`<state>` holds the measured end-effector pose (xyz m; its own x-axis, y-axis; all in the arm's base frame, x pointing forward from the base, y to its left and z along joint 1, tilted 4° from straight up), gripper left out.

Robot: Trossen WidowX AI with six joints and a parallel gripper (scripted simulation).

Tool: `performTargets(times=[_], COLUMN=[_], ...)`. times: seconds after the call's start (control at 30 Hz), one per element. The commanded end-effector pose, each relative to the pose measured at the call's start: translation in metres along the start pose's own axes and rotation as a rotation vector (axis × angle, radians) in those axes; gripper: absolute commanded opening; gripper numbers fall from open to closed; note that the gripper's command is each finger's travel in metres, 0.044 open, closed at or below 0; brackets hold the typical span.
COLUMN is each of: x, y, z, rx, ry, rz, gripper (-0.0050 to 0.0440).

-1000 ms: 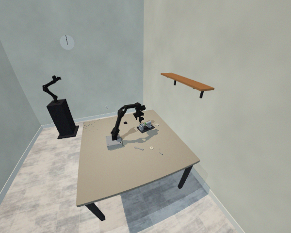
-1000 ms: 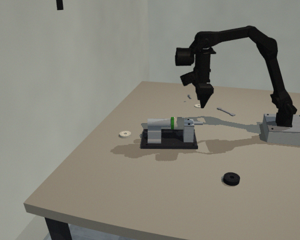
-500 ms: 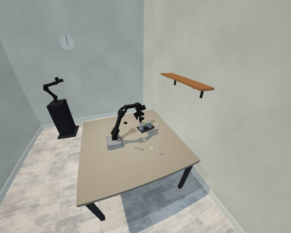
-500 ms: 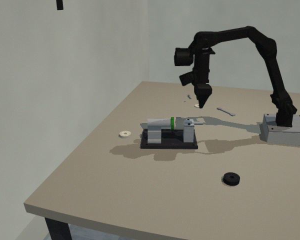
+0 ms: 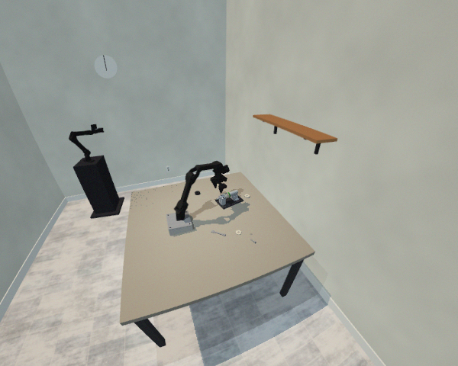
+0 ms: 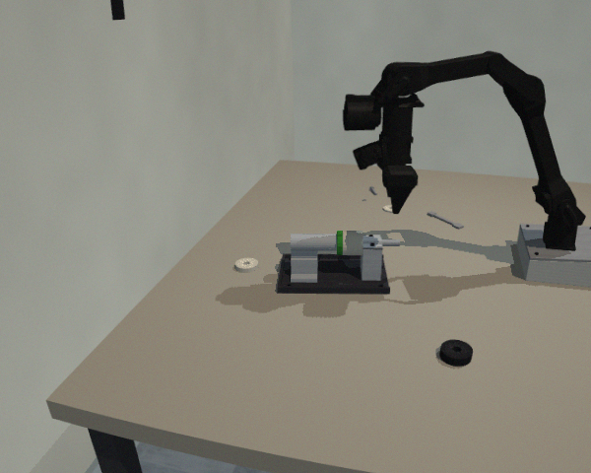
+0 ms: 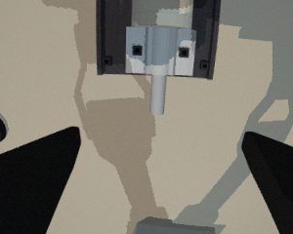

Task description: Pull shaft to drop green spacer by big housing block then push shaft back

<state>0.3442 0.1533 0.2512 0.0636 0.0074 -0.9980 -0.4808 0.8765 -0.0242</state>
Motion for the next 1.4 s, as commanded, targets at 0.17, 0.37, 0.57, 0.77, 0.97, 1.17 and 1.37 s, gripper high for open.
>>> performTargets(times=[0.17, 0.37, 0.57, 0.77, 0.97, 1.17, 1.37], x=[0.000, 0.001, 0.022, 0.037, 0.051, 0.067, 0.080], y=[0.000, 0.000, 0.005, 0.008, 0.011, 0.015, 0.017], z=[0.000, 0.000, -0.012, -0.024, -0.037, -0.055, -0.073], rx=[0.003, 0.002, -0.007, -0.011, -0.013, -0.013, -0.011], ry=[0.004, -0.001, -0.131, -0.245, -0.345, -0.458, -0.554], rz=[-0.006, -0.007, -0.040, -0.064, -0.084, -0.107, -0.124], gripper=[0.0440, 0.0440, 0.0440, 0.0440, 0.0440, 0.0440, 0.0440])
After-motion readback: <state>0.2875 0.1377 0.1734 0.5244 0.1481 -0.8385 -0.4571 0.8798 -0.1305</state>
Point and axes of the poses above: the point midway between the two fingers, 35 mm back from their tips, its own x axis out along the fingers, its own y axis across the jaws, z = x × y, the point moved 9 cm from there along -x, back along the fingers, and after that the axes turned 11 degrees about -x, right-handed, at the moved point
